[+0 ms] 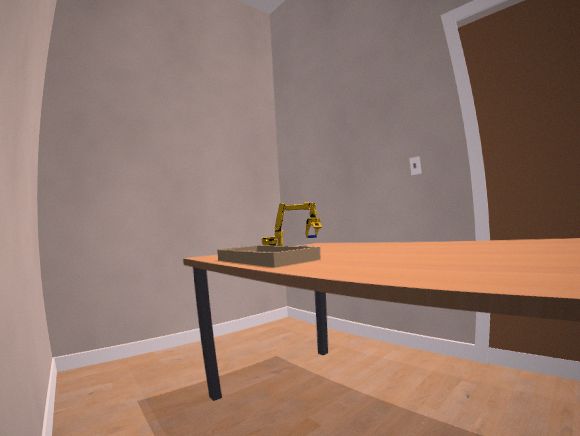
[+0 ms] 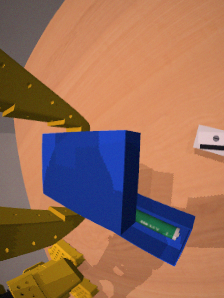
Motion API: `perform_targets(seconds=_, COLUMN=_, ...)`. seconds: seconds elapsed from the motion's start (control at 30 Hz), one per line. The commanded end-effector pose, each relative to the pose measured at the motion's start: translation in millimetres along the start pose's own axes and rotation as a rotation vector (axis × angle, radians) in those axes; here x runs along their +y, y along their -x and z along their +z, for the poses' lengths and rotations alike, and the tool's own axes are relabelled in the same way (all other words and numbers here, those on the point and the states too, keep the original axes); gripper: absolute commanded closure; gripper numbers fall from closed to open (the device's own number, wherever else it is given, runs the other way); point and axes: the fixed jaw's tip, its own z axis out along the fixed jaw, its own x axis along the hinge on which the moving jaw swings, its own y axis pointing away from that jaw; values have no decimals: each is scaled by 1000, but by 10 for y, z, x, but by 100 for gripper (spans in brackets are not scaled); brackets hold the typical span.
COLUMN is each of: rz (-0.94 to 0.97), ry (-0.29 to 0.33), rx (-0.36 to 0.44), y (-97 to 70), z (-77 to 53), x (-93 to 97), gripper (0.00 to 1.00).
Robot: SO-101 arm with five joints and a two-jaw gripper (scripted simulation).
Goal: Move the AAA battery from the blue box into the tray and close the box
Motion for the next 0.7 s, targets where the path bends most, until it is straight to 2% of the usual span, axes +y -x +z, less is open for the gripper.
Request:
perform_targets(seconds=0.0, rz=-22, ry=38, rx=-15, y=-46, z=-93, x=129, gripper=78)
perform_targets(seconds=0.67, rz=-28, ry=39, rx=-16, y=-62, z=-91, x=148, gripper=78)
